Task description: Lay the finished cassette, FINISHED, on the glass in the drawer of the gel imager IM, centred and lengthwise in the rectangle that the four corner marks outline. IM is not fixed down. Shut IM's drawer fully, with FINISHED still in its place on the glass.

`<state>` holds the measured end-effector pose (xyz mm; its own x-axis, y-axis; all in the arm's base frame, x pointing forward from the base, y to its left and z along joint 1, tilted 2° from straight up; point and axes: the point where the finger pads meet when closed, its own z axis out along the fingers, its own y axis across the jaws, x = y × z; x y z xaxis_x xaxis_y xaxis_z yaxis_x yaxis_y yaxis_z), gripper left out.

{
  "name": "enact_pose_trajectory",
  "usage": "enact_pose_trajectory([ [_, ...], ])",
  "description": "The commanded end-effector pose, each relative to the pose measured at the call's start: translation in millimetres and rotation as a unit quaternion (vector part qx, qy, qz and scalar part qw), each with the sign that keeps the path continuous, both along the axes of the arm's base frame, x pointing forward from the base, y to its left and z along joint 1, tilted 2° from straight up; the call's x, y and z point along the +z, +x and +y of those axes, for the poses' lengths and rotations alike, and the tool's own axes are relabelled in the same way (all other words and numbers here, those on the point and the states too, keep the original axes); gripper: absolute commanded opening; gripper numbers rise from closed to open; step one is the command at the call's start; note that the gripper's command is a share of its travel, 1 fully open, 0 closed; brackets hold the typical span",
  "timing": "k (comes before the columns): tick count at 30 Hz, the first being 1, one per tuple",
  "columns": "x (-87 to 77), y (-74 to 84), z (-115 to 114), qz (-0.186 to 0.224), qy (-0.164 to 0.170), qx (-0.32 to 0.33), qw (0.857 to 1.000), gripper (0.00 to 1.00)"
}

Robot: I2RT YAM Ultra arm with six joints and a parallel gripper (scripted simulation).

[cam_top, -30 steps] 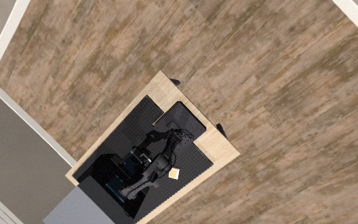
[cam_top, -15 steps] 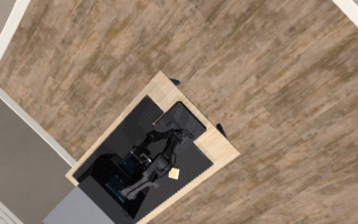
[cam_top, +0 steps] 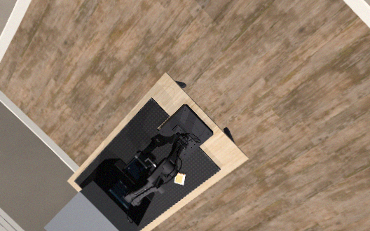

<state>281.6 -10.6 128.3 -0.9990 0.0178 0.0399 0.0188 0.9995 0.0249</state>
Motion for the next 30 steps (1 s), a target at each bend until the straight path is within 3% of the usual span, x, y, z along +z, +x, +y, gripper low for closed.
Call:
enact_pose_trajectory([
  [1, 12.1, 5.7, -1, -0.018, 0.002, -0.01, 1.0, 0.35],
  [10, 12.1, 5.7, -1, -0.018, 0.002, -0.01, 1.0, 0.35],
  [11, -8.5, 4.0, -2, -0.001, -0.005, 0.017, 1.0, 0.35],
  [20, -38.6, 21.0, -5, -0.02, -0.018, 0.131, 0.991, 0.35],
  [30, -81.4, 45.4, -10, -0.049, -0.032, 0.287, 0.956, 0.35],
])
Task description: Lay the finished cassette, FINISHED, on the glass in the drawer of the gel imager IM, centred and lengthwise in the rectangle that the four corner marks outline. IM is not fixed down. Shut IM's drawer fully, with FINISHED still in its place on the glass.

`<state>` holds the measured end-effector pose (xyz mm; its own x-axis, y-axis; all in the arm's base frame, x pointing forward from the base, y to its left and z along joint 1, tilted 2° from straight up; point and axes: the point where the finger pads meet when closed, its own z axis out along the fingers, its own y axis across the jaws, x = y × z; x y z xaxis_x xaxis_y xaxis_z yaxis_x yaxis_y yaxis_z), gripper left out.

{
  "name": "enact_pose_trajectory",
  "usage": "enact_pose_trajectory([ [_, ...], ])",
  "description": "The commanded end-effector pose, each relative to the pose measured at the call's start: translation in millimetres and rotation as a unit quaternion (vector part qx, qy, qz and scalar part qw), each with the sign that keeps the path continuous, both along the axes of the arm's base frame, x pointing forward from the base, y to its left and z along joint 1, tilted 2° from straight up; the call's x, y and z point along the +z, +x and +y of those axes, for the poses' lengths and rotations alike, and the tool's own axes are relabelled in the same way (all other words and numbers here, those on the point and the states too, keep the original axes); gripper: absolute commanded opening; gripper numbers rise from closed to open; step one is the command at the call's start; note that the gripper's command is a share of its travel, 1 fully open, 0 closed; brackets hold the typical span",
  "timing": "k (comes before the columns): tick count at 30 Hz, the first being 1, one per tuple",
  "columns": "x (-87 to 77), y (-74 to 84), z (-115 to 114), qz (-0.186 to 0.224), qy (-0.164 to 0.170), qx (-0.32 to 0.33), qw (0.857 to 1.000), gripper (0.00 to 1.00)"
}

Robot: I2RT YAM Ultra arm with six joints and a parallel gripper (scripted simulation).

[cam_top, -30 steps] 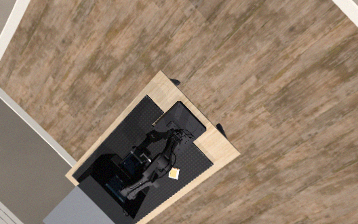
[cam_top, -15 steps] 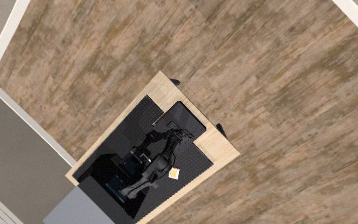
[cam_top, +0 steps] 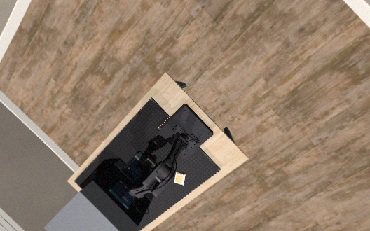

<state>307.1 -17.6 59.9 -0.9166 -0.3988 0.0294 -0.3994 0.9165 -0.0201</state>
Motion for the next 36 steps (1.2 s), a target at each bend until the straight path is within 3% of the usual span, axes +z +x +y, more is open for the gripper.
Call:
enact_pose_trajectory([
  [1, -17.3, 22.3, -3, -0.042, -0.004, 0.093, 0.995, 0.35],
  [8, -7.1, 25.6, -1, -0.074, -0.012, 0.176, 0.982, 0.35],
  [14, -7.1, 25.4, -4, -0.09, -0.022, 0.267, 0.959, 0.35],
  [19, -7.2, 25.4, -4, -0.102, -0.031, 0.344, 0.933, 0.35],
  [21, -7.2, 25.4, -4, -0.102, -0.031, 0.344, 0.933, 0.35],
  [34, -7.2, 25.4, -4, -0.13, -0.051, 0.531, 0.836, 0.35],
  [36, -7.2, 25.4, -4, -0.13, -0.051, 0.531, 0.836, 0.35],
])
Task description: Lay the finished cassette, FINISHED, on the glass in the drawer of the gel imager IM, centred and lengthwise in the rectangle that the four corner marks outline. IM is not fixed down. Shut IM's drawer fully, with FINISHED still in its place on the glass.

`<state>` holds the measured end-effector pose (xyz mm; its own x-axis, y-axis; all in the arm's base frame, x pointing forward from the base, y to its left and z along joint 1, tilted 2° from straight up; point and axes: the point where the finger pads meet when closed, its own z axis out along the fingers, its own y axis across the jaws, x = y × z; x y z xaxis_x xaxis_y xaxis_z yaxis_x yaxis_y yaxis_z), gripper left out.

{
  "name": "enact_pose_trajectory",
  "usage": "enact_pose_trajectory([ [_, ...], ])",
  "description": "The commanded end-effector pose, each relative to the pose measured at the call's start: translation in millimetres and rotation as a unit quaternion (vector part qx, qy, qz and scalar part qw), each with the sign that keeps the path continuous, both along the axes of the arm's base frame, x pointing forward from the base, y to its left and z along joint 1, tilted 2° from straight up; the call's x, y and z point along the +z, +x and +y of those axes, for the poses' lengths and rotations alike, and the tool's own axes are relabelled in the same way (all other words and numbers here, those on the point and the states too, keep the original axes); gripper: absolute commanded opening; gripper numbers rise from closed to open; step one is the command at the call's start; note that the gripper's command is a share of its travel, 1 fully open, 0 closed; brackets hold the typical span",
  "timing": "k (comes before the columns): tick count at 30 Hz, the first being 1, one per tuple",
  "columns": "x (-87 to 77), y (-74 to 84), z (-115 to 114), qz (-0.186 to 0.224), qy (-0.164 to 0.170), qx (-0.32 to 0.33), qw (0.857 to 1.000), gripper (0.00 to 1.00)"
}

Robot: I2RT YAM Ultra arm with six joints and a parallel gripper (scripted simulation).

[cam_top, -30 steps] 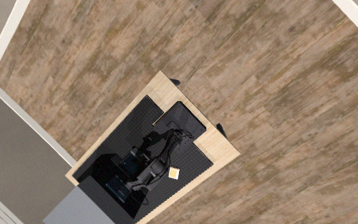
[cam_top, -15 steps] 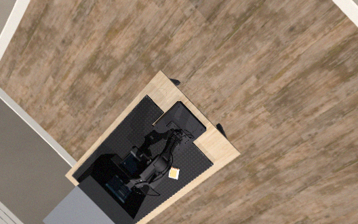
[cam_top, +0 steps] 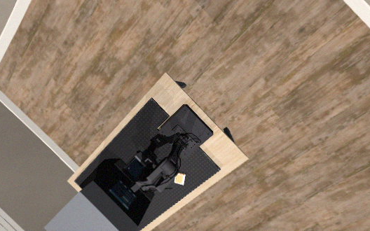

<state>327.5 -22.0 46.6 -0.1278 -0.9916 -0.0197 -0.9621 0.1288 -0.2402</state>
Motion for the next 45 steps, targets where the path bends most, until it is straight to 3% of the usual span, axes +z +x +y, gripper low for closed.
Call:
enact_pose_trajectory([
  [1, 6.2, 5.0, 0, -0.025, 0.004, 0.049, 0.998, 0.35],
  [11, 6.0, 7.8, 2, -0.02, 0.002, 0.05, 0.999, 0.35],
  [13, -7.7, 3.1, 2, -0.007, 0.007, 0.052, 0.999, 0.35],
  [20, -9.3, 8.0, 3, -0.015, 0.005, 0.054, 0.998, 0.35],
  [34, -31.9, 9.4, 7, -0.007, 0.007, 0.054, 0.998, 0.35],
  [36, -31.9, 9.4, 7, -0.007, 0.007, 0.054, 0.998, 0.35],
  [37, -22.7, 17.7, 6, -0.025, 0.005, 0.055, 0.998, 0.35],
  [39, -35.7, 10.3, 7, -0.007, 0.008, 0.055, 0.998, 0.35],
  [45, -43.4, 12.2, 6, -0.007, 0.008, 0.051, 0.999, 0.35],
])
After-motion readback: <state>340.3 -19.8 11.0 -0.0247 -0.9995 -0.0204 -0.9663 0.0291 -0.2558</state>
